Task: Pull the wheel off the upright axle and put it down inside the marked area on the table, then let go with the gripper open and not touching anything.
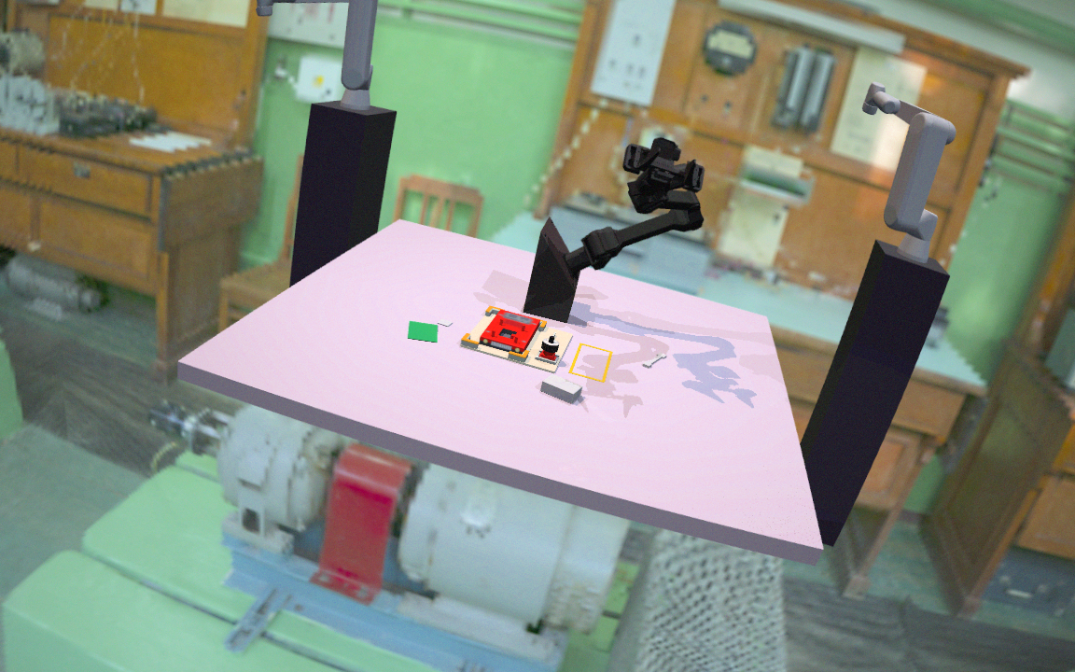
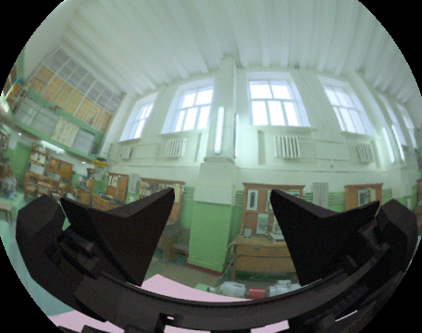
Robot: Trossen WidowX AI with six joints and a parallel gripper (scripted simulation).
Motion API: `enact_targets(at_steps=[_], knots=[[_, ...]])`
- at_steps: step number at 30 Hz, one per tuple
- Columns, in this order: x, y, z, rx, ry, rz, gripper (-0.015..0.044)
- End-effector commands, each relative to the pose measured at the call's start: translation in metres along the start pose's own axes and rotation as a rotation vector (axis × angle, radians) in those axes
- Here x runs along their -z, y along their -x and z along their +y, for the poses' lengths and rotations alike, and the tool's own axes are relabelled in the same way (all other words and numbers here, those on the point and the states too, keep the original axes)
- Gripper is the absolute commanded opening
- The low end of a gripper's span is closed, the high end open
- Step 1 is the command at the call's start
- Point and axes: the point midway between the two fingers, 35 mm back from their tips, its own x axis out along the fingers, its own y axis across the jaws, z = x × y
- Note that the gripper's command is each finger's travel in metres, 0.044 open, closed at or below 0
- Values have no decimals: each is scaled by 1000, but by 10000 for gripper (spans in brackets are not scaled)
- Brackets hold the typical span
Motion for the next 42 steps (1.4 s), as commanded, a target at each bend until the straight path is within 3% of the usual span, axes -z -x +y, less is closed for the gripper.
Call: enact_targets(at_steps=[1, 4, 9, 15, 24, 33, 36, 42], knots=[[2, -1, -2, 7, 3, 8, 374], [29, -12, -29, 98, 46, 124, 300], [90, -19, -83, 255, 125, 399, 300], [169, 1, -136, 377, 189, 788, 300], [274, 81, -174, 399, 156, 1447, 300], [329, 175, -152, 247, -118, 2029, 300], [334, 191, -141, 203, -212, 2127, 300], [334, 191, -141, 202, -215, 2130, 300]])
